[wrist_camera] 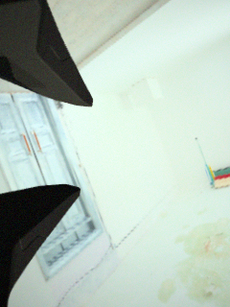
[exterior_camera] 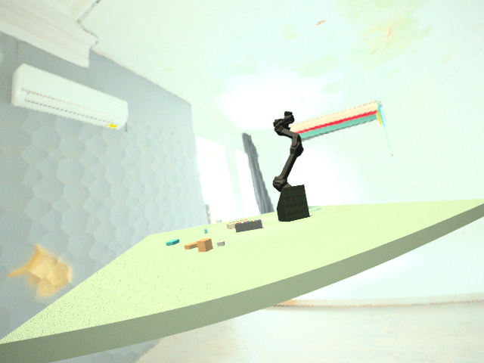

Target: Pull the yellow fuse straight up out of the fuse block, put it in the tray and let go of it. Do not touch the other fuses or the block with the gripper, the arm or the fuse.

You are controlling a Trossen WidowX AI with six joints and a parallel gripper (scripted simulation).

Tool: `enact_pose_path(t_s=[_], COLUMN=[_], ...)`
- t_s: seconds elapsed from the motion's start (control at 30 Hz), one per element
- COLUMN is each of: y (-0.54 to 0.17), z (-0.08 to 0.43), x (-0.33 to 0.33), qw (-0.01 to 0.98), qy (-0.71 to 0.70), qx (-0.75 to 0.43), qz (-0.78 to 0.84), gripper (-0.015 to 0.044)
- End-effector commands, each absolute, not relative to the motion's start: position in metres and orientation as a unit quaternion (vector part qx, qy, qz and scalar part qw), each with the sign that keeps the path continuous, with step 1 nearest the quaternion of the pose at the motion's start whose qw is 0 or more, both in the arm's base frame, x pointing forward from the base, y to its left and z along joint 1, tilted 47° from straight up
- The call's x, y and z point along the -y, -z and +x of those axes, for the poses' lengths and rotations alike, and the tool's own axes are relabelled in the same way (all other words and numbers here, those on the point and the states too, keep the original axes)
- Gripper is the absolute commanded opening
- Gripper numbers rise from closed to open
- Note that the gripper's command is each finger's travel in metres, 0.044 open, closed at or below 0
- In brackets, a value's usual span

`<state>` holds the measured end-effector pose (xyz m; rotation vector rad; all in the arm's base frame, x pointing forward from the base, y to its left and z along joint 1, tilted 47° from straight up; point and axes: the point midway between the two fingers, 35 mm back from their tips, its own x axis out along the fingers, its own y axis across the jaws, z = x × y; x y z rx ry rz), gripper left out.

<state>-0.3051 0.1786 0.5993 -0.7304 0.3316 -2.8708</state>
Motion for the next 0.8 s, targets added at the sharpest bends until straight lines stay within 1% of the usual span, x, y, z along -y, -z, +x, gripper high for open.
enact_pose_path(t_s=[0.0,0.07,0.13,0.17,0.33,0.6,0.77], y=[-0.601,-0.617,-0.633,-0.638,-0.663,-0.689,-0.691], z=[-0.303,-0.288,-0.273,-0.267,-0.232,-0.154,-0.088], x=[-0.177,-0.166,-0.144,-0.133,-0.078,0.01,0.068], qw=[0.079,0.069,0.083,0.096,0.167,0.309,0.419], qy=[0.96,0.955,0.949,0.946,0.927,0.87,0.82], qx=[-0.11,-0.107,-0.093,-0.085,-0.041,0.047,0.085], qz=[-0.247,-0.267,-0.289,-0.298,-0.334,-0.381,-0.379], gripper=[0.0185,0.0132,0.008,0.0069,0.0069,0.0069,0.0069])
